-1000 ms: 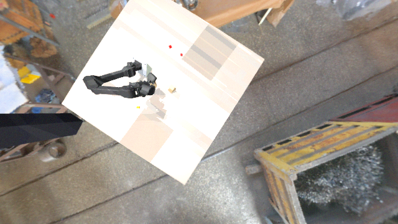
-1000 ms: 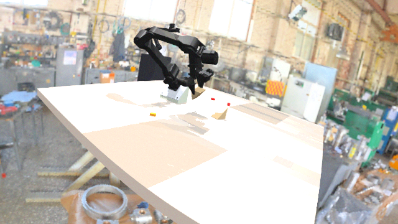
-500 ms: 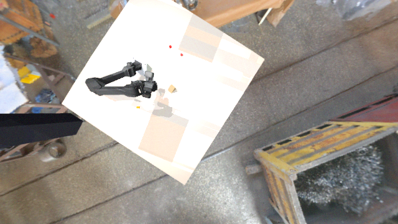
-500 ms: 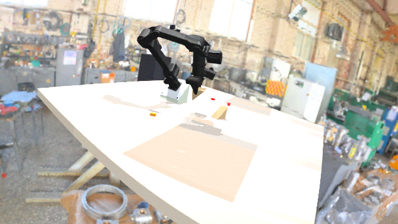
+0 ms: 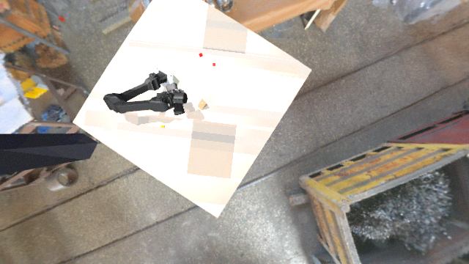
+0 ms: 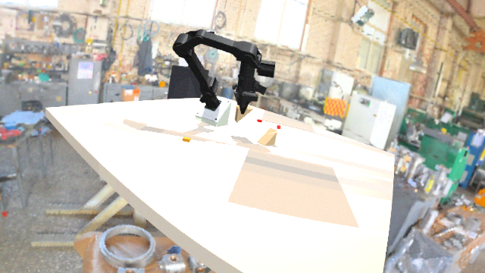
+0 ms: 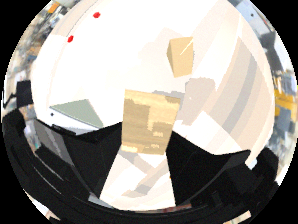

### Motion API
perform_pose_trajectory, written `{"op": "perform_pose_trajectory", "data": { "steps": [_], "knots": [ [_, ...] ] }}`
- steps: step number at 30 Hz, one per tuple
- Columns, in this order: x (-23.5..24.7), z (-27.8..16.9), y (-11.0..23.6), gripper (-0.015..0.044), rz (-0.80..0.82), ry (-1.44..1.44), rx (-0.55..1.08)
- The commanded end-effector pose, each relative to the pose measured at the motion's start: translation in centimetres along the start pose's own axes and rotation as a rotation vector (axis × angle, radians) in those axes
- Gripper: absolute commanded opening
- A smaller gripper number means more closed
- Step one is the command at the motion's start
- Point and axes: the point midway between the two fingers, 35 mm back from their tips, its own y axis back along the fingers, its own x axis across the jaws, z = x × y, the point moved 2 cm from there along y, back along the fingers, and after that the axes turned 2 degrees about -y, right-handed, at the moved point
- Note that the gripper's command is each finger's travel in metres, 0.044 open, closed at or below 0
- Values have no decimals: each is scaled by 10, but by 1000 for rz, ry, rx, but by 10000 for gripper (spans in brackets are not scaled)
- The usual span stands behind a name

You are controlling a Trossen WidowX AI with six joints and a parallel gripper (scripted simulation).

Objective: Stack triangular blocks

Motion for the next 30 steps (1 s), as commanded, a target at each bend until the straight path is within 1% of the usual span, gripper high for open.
{"op": "perform_pose_trajectory", "data": {
  "steps": [1, 12, 20, 30],
  "knots": [
    [-1, 3, 1, 0, -23, 129, 27],
    [-2, 10, 6, 0, -77, 477, 98],
    [-3, 12, 8, 0, -78, 482, 100],
    [-24, 32, 28, 0, -79, 482, 98]
  ]
}}
